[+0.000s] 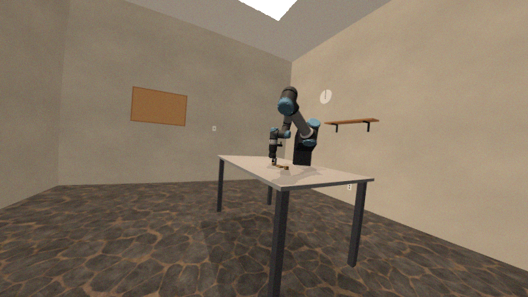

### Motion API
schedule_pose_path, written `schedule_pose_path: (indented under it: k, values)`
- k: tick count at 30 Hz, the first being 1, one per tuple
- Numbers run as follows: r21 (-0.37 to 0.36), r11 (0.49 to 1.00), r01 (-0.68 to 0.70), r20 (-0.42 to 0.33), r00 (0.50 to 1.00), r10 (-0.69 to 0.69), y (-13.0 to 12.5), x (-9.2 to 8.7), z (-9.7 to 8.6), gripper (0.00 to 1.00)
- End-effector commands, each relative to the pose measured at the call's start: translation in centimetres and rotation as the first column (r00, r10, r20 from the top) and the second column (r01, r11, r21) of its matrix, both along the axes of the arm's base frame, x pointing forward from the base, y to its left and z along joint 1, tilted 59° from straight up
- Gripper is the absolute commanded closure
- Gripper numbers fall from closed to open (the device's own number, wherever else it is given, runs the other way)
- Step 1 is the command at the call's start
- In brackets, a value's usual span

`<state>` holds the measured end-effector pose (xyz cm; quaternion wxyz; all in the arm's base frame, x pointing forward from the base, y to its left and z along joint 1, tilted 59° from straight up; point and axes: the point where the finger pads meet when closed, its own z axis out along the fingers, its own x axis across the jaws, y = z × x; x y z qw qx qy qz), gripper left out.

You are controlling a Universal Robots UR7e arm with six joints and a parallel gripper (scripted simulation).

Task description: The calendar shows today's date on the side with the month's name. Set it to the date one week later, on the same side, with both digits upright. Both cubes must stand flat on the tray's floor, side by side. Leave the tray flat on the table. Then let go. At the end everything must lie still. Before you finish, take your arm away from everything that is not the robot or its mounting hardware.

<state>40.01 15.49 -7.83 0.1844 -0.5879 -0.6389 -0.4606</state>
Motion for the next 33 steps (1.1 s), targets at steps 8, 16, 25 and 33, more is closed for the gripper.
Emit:
schedule_pose_path:
  k: [8,16,25,33]
  values:
    - [-0.002,1.000,0.002,0.002,1.000,-0.002,-0.11,0.18,-0.03,0.13]
    - [-0.002,1.000,0.002,0.002,1.000,-0.002,-0.11,0.18,-0.03,0.13]
    - [-0.002,1.000,0.002,0.002,1.000,-0.002,-0.11,0.18,-0.03,0.13]
    - [-0.002,1.000,0.002,0.002,1.000,-0.002,-0.11,0.18,-0.03,0.43]
